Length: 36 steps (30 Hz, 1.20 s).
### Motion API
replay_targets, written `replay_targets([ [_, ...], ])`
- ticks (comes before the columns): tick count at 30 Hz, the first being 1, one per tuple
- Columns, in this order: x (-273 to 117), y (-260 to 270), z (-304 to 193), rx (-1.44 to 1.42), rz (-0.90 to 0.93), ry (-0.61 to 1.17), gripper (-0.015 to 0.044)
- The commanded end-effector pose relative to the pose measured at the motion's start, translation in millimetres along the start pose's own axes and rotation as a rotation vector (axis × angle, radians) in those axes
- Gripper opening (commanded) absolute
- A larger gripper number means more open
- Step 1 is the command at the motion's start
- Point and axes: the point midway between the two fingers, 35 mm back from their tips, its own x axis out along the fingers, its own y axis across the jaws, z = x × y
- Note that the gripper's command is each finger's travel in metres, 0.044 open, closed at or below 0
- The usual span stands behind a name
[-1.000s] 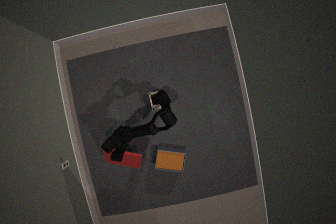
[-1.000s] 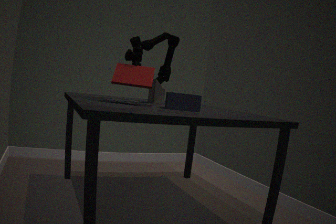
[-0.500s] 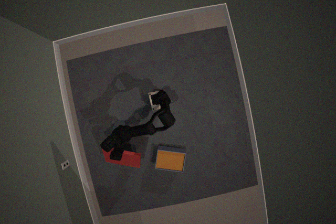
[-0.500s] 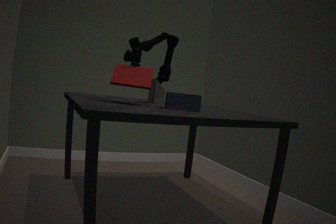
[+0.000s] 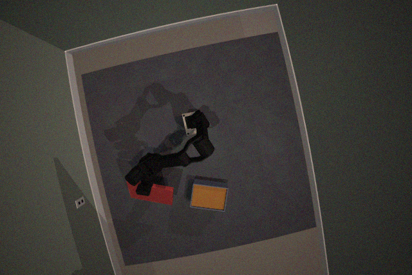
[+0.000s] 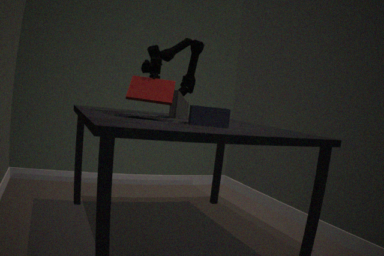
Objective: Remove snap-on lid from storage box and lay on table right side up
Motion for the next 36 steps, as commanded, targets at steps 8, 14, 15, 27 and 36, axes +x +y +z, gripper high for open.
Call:
replay_targets([
  [8, 5, -5, 0, -0.002, 0.005, 0.001, 0.0000],
  [14, 8, -9, 0, -0.002, 0.005, 0.001, 0.0000],
  [15, 9, -9, 0, -0.002, 0.005, 0.001, 0.0000],
  [27, 15, -17, 0, -0.002, 0.005, 0.001, 0.0000],
  [36, 20, -22, 0, -0.001, 0.006, 0.001, 0.0000],
])
